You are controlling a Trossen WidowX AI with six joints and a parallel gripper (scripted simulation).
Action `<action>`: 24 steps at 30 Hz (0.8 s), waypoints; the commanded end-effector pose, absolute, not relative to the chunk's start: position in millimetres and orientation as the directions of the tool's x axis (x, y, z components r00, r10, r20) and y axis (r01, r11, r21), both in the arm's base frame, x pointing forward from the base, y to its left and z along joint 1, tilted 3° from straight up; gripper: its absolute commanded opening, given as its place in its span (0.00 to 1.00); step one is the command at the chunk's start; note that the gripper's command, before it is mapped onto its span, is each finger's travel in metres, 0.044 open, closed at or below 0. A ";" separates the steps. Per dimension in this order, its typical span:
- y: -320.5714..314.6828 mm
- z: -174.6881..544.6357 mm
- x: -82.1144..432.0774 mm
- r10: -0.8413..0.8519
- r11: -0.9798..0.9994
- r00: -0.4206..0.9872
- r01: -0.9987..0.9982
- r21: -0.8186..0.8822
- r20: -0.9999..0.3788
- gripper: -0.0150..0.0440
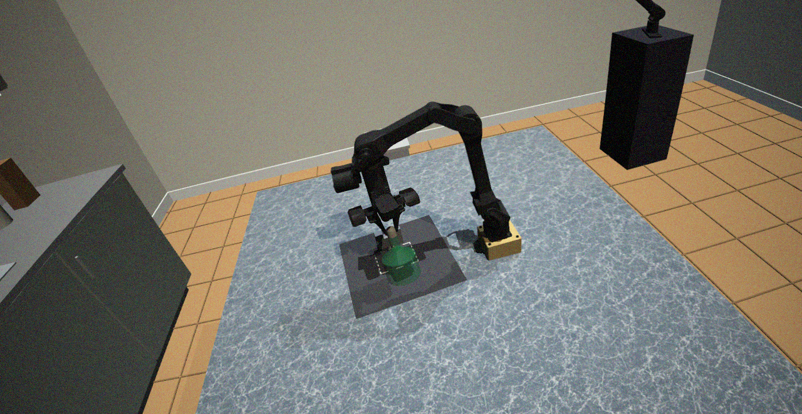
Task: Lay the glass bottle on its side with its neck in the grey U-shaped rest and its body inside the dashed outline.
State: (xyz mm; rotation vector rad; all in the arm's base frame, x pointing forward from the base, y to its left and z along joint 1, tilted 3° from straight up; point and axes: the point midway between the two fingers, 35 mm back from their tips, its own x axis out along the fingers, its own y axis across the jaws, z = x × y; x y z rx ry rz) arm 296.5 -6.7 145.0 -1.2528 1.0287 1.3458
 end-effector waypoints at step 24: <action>-30.2 146.2 299.6 0.150 -0.165 0.017 -0.985 -0.042 -0.989 0.44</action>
